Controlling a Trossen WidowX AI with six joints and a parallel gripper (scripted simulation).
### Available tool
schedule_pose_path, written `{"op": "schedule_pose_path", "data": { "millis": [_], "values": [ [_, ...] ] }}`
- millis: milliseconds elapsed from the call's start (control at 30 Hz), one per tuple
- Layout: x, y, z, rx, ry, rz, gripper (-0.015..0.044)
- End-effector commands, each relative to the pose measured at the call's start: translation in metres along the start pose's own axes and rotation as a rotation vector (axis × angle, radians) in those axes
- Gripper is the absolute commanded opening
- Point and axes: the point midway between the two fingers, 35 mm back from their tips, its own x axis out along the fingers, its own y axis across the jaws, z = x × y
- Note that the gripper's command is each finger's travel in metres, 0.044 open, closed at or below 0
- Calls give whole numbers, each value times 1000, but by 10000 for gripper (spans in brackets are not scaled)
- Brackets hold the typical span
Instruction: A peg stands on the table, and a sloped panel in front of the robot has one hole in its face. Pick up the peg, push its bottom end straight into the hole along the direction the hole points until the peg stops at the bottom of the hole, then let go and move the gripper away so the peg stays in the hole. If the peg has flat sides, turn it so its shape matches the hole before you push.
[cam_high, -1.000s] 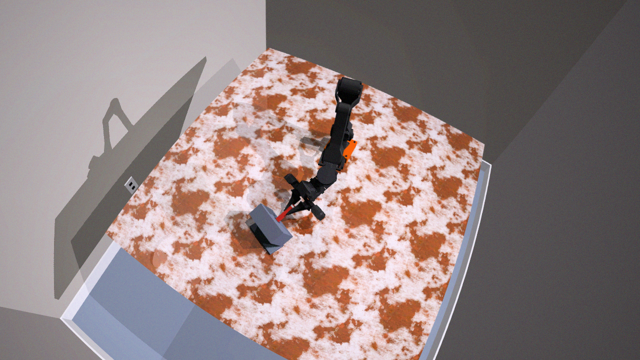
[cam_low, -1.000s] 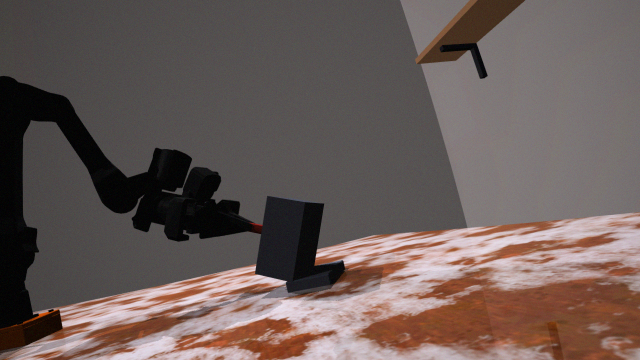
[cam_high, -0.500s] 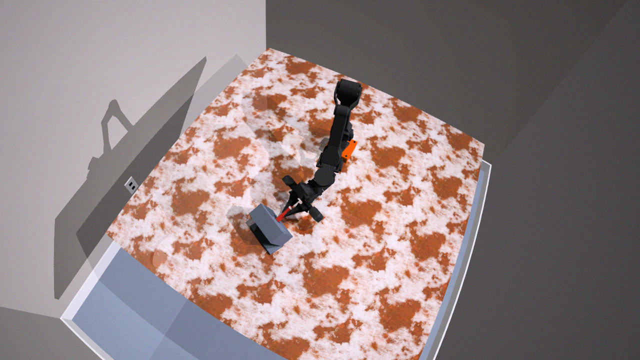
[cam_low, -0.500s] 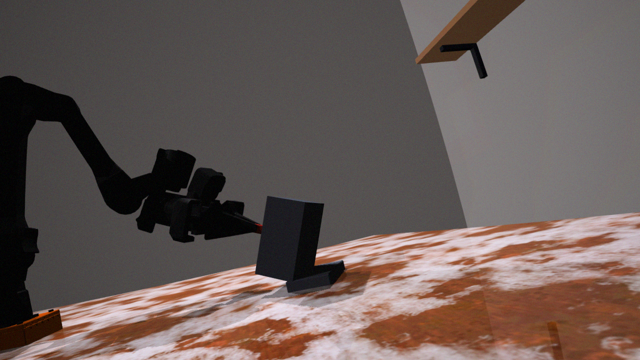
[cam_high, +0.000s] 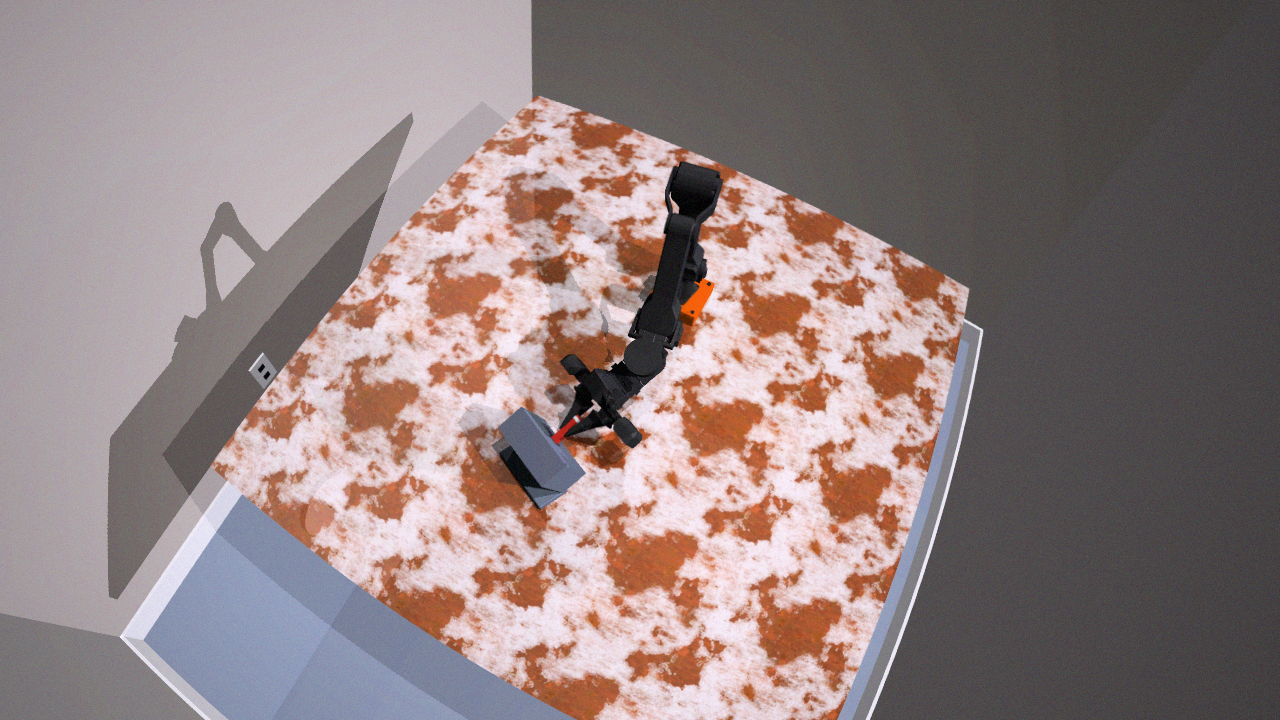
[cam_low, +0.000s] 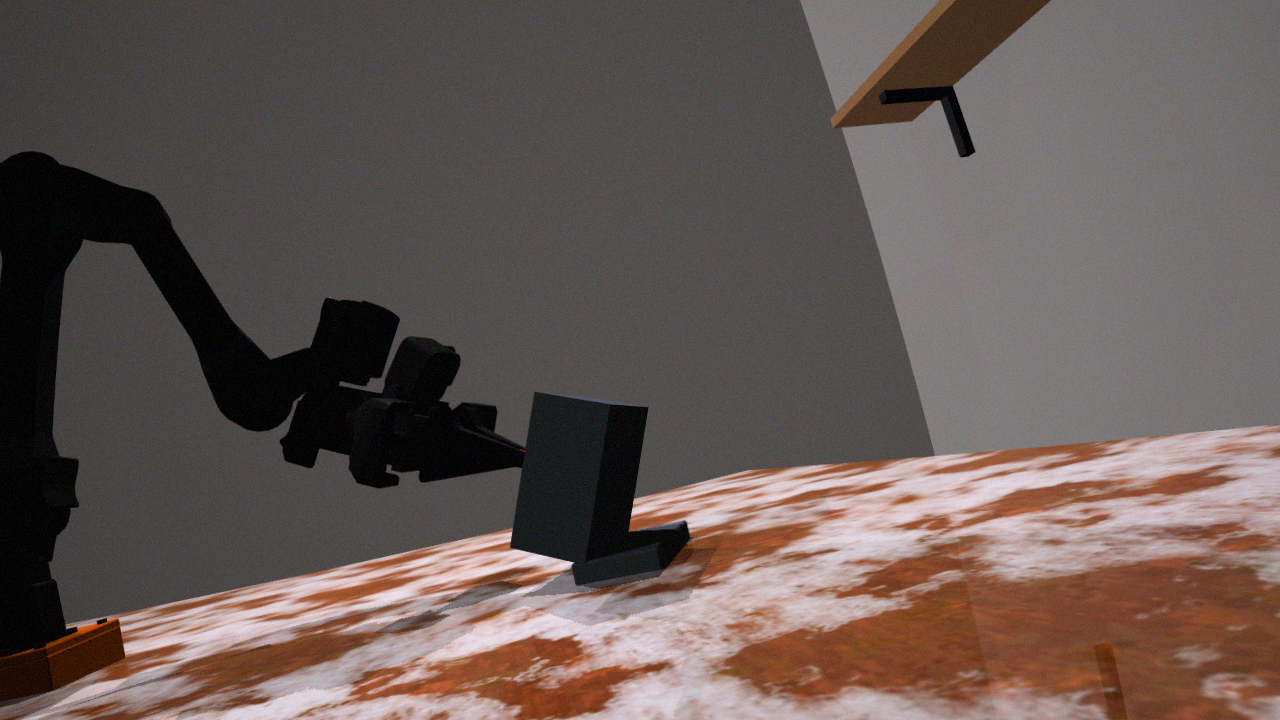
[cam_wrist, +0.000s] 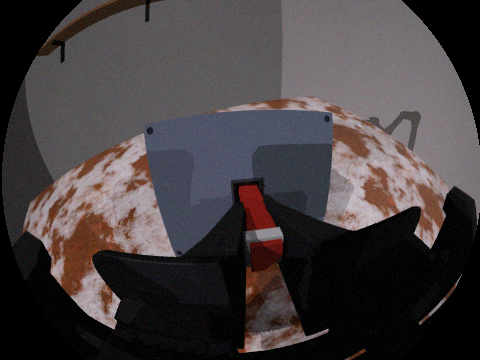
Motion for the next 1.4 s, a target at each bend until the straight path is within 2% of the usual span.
{"op": "schedule_pose_path", "data": {
  "millis": [0, 667, 1200, 1233, 1367],
  "values": [
    [2, 1, 1, -1, -3, 4, 0],
    [5, 1, 1, 1, -1, 0, 0],
    [3, 1, 1, 1, -1, 0, 420],
    [2, 1, 1, 1, -1, 0, 440],
    [-3, 2, 2, 1, 0, 1, 440]
  ]
}}
